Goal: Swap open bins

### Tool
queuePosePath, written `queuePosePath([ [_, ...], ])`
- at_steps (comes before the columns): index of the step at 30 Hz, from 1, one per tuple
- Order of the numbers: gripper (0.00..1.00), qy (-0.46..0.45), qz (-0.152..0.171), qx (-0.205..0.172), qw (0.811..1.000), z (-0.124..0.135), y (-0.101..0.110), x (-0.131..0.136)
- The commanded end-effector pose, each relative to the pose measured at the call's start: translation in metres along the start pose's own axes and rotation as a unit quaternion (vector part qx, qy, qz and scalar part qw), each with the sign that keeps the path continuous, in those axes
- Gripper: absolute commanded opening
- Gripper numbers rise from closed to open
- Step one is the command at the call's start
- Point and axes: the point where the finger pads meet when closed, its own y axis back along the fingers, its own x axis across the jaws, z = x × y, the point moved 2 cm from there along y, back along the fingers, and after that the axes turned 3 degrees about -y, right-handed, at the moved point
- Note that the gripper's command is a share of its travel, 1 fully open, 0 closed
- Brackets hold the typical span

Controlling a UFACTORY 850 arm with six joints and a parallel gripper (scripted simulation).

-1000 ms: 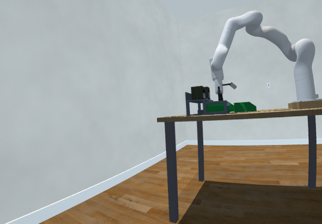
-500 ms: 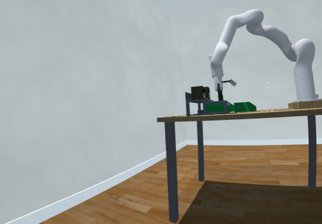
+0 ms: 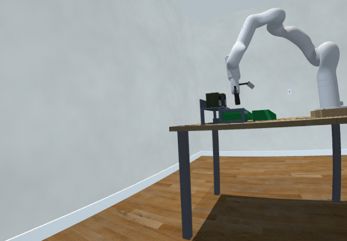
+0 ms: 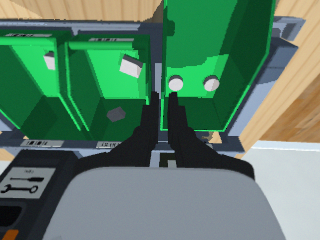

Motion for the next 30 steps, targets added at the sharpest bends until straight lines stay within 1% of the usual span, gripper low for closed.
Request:
queuePosePath([
  [1, 0.1, 0.0, 0.0, -0.001, 1.0, 0.0, 0.008, 0.0],
  [14, 0.1, 0.0, 0.0, -0.001, 1.0, -0.001, 0.027, 0.0],
  [30, 0.1, 0.0, 0.0, -0.001, 1.0, -0.001, 0.037, 0.0],
])
